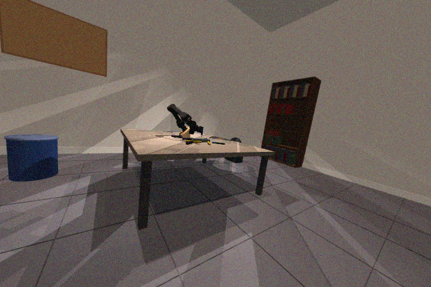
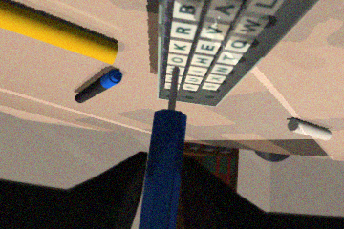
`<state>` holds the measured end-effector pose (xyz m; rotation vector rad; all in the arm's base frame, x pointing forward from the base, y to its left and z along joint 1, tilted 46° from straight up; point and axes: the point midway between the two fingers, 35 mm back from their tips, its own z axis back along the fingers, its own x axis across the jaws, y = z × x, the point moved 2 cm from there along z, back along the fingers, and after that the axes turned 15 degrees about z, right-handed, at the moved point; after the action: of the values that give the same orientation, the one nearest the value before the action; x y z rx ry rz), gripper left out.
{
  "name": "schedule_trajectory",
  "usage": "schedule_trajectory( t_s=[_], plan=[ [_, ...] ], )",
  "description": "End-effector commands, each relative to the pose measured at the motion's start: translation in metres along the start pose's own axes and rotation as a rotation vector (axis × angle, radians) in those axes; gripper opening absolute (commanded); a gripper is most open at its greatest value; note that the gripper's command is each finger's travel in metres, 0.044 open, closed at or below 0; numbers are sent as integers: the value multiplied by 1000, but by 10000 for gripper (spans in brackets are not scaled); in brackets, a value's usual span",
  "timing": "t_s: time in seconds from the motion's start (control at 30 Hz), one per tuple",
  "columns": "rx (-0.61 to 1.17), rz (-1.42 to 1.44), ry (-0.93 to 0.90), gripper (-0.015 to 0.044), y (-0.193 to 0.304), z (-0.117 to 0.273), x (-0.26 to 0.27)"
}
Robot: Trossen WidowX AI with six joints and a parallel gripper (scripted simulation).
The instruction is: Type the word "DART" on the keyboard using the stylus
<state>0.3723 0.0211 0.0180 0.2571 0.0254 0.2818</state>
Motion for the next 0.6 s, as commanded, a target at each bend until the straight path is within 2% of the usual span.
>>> schedule_trajectory(
  t_s=[0.0,0.13,0.23,0.57],
  plan=[
    [3,1,10,0,-6,-7,-2],
    [3,1,10,0,-6,-7,-2],
    [3,1,10,79,-8,-9,-2],
    [3,1,10,81,-11,-11,-3]
  ],
)
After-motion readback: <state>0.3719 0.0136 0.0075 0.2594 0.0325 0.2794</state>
